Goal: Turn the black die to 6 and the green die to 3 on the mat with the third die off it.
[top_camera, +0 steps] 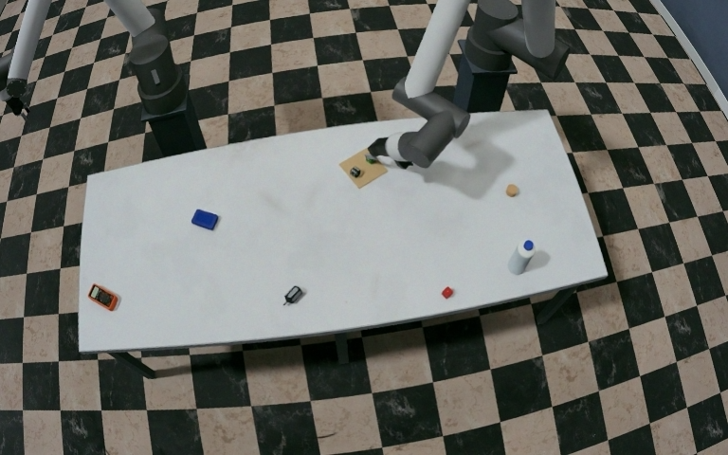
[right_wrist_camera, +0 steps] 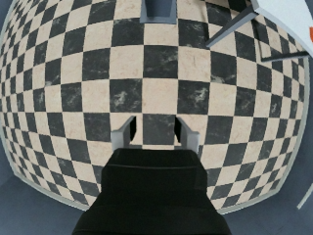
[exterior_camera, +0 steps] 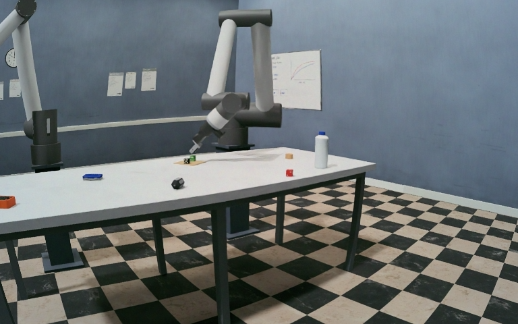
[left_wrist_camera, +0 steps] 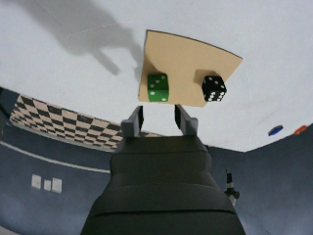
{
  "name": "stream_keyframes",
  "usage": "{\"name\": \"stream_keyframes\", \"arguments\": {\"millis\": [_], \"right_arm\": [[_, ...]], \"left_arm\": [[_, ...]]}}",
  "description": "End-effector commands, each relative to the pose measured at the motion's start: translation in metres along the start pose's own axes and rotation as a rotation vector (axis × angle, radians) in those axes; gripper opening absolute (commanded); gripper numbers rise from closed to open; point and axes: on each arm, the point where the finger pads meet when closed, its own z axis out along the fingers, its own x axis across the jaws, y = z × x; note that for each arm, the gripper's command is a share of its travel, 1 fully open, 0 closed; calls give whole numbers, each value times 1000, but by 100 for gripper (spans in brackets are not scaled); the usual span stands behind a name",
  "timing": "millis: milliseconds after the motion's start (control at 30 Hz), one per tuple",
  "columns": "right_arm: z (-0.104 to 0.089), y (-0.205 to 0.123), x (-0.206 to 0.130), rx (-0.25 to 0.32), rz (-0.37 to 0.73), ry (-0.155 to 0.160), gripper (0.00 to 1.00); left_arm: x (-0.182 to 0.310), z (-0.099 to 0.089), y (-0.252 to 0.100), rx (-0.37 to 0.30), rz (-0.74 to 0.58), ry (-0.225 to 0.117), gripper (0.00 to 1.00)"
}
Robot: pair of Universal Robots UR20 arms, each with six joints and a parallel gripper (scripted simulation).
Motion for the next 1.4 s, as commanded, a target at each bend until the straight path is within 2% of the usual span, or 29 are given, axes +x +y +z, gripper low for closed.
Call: {"name": "stream_keyframes", "arguments": {"millis": [0, 500, 1367], "right_arm": [[-1, 0, 0, -1, 0, 0, 100], [-1, 0, 0, -1, 0, 0, 100], [-1, 0, 0, -1, 0, 0, 100]], "left_arm": [[1, 5, -5, 0, 1, 1, 87], [1, 23, -23, 0, 1, 1, 87], [1, 30, -30, 0, 1, 1, 87]]}}
